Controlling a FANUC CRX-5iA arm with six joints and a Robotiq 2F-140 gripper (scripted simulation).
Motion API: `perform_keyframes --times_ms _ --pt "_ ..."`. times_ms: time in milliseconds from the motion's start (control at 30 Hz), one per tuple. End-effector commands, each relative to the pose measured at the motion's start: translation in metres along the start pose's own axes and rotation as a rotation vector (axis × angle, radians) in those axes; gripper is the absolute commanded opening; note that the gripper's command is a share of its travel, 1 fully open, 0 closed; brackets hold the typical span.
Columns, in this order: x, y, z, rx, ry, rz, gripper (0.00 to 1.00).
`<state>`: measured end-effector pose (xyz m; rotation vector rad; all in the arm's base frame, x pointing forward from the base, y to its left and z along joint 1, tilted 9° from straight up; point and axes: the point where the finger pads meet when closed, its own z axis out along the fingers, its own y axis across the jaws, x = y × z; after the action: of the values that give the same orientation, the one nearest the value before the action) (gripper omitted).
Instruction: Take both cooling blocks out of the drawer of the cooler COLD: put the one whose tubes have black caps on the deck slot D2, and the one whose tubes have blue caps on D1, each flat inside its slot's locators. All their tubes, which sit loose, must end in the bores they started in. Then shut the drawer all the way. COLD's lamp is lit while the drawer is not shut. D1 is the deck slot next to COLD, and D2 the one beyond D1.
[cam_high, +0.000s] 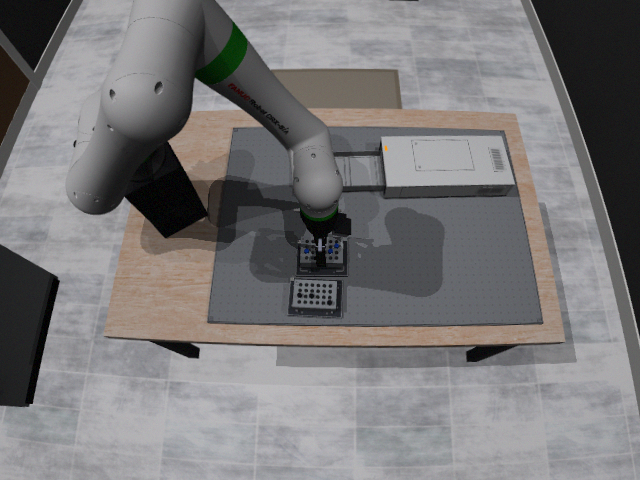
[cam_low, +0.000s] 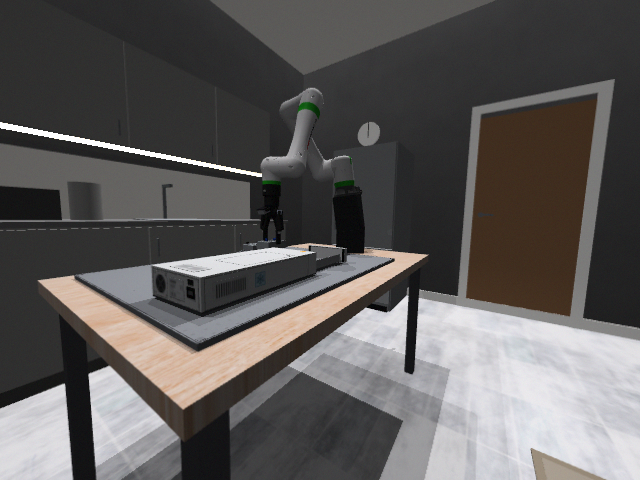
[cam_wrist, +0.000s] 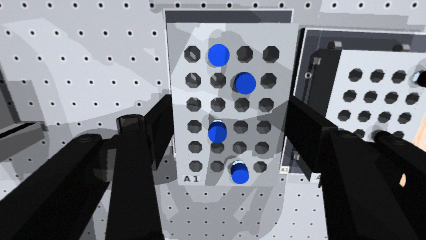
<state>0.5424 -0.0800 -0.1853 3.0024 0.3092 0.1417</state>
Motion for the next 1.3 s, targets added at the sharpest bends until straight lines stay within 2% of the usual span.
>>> perform_keyframes --times_ms 0,1267 --pt "0.0009 0.0002 -0.0004 0.000 0.002 0.000 0.10" --pt "0.0009 0.0002 0.0038 0.000 0.002 0.000 0.10"
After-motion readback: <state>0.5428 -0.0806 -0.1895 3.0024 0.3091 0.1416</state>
